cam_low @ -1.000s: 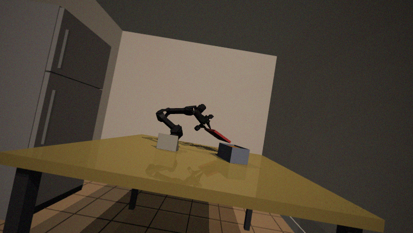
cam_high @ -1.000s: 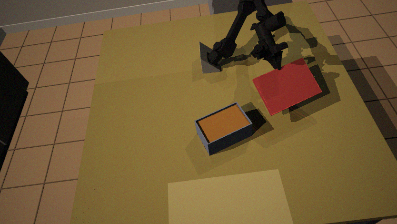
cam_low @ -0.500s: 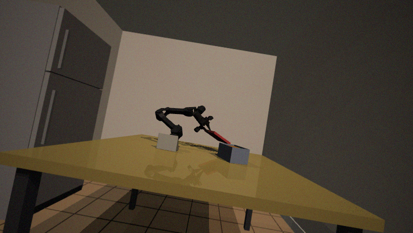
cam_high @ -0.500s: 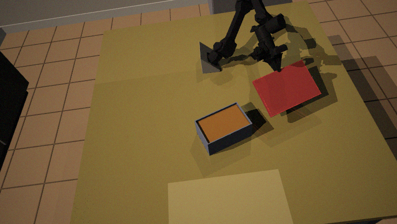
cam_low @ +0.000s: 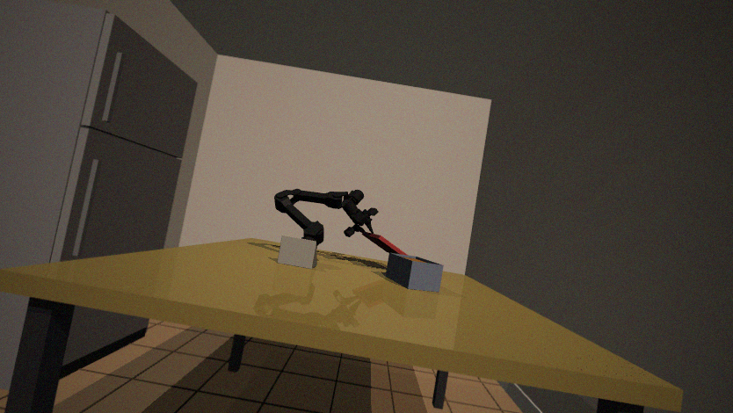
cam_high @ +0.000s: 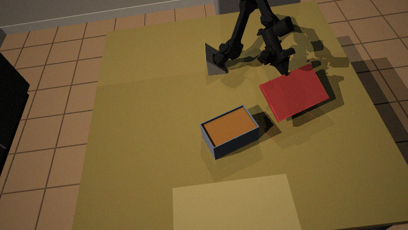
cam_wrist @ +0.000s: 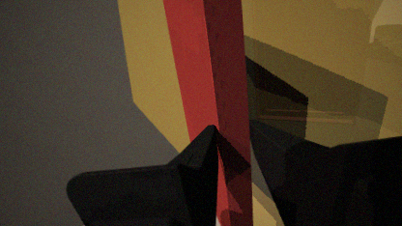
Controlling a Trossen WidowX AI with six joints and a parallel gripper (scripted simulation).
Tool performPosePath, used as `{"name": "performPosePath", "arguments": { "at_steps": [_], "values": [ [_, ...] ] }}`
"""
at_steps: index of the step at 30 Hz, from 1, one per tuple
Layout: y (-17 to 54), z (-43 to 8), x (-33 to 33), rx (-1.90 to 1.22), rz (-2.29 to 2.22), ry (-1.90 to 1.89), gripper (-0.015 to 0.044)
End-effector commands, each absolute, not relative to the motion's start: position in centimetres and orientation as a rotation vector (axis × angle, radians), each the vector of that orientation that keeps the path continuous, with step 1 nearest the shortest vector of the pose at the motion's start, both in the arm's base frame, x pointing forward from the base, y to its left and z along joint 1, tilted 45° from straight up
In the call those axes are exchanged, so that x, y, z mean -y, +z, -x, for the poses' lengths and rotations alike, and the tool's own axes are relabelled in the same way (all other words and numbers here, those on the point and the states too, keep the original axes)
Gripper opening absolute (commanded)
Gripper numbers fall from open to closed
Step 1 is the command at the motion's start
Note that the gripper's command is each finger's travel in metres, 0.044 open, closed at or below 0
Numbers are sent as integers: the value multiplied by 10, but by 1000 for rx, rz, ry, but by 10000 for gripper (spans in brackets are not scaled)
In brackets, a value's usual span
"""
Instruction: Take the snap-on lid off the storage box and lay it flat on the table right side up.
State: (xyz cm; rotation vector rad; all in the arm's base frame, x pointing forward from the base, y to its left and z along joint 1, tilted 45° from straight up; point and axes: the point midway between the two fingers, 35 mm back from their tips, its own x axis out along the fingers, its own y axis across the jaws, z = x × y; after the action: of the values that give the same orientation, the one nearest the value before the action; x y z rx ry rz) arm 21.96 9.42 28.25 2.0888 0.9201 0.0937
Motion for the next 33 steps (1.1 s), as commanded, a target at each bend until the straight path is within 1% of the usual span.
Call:
{"name": "performPosePath", "arguments": {
  "at_steps": [1,33],
  "values": [
    [282,-220,-95,-904,-2094,94,0],
    [264,-221,-113,-903,-2096,98,0]
  ]
}}
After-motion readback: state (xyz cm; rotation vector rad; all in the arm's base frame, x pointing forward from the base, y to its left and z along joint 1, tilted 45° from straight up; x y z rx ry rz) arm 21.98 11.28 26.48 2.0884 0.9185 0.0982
